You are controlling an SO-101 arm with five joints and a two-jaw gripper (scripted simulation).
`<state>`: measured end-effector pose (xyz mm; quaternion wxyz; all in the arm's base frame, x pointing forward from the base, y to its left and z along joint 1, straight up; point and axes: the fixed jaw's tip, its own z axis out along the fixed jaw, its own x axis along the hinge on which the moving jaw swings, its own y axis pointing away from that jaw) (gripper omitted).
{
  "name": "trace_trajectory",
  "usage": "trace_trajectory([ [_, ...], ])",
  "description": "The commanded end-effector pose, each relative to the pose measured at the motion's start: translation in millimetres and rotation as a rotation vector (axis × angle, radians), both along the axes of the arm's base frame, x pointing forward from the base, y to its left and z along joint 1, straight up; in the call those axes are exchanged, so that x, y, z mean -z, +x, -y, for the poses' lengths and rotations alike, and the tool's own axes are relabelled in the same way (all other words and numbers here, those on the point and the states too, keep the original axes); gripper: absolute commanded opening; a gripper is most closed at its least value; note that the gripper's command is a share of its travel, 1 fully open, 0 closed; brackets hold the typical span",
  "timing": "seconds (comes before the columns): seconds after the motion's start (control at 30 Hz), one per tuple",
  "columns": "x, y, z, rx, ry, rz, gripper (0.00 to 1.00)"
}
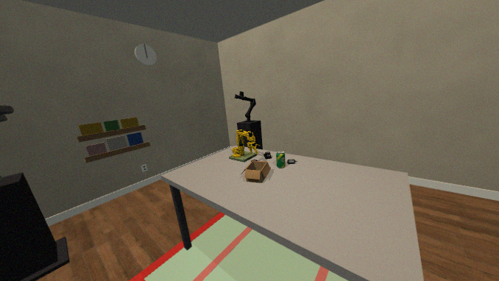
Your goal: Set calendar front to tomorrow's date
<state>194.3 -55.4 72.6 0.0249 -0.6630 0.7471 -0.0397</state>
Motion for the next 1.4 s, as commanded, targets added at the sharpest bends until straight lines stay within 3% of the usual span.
trace_trajectory([
  [0.0,-22.5,3.7,3,0.001,-0.033,0.118,0.35],
  [0.1,-28.0,4.4,3,0.001,-0.042,0.148,0.35],
  [0.4,-67.2,4.1,3,0.001,-0.102,0.36,0.35],
  [0.83,-72.8,6.0,-2,-0.032,-0.107,0.389,0.35],
  [0.97,-74.2,14.3,-21,-0.151,-0.094,0.392,0.35],
  [1.17,-77.0,26.5,-74,-0.45,-0.062,0.4,0.35],
  [1.23,-77.0,26.5,-74,-0.45,-0.062,0.4,0.35],
  [1.37,-78.3,26.9,-116,-0.673,-0.038,0.407,0.35],
])
